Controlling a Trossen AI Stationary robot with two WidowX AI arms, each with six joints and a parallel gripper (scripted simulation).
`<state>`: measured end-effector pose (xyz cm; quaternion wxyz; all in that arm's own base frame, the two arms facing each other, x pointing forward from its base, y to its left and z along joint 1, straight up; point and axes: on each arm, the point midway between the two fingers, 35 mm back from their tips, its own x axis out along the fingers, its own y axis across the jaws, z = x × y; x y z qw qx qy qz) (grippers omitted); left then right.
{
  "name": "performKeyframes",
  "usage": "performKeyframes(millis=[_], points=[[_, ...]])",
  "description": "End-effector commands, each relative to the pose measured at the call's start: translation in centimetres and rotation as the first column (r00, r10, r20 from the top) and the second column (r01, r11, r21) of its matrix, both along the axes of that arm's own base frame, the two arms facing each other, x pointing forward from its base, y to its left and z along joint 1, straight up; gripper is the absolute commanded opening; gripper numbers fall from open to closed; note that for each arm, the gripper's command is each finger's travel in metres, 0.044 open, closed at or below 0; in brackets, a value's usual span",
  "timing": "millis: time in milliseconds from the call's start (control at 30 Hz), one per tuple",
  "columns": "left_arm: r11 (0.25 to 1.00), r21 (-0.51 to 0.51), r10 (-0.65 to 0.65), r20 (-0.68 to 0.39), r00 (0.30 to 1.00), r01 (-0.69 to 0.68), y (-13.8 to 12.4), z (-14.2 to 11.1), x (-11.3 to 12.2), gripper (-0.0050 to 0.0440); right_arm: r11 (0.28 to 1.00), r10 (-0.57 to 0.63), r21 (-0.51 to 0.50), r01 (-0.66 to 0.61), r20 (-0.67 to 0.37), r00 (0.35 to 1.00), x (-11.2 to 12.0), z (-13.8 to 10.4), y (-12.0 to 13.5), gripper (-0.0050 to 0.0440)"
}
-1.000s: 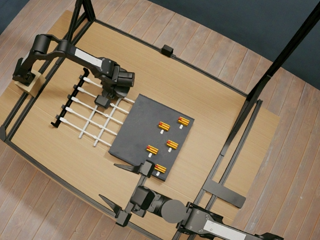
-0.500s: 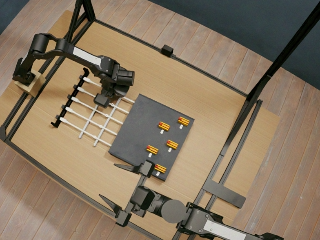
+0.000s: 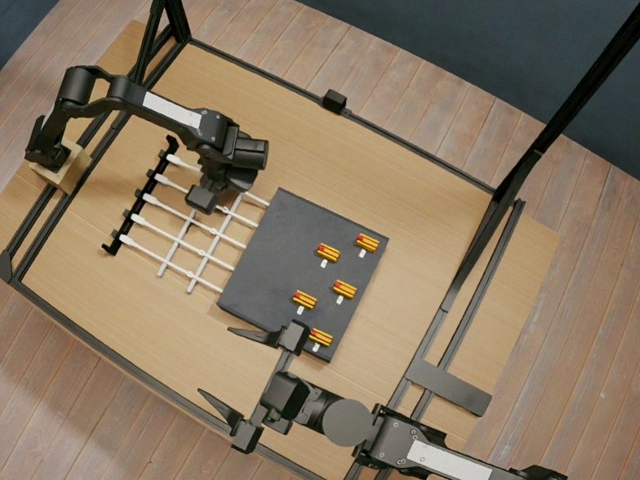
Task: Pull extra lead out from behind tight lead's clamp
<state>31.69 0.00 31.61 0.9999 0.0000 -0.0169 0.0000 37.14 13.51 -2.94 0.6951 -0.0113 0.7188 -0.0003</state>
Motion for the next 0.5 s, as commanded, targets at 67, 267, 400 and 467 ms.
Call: performKeyframes(millis=[67,267,400,467], points=[[1.0,0.0,0.0,0.016,1.0,0.0,0.0,0.7,-0.1,0.044,1.0,0.0,0.016,-0.001,0.042,0.999,0.8,1.8,0.3,-0.005],[1.0,0.0,0.0,0.016,1.0,0.0,0.0,0.7,-0.1,0.044,1.0,0.0,0.009,0.0,0.025,1.0,0.5,2.9,0.2,-0.005],[1.0,0.0,0.0,0.016,1.0,0.0,0.0,0.7,-0.1,0.044,1.0,0.0,0.009,0.0,0.025,1.0,0.5,2.9,0.2,-0.005],[1.0,0.0,0.0,0.016,1.0,0.0,0.0,0.7,-0.1,0.044,1.0,0.0,0.009,0.0,0.025,1.0,0.5,2.9,0.2,-0.005]])
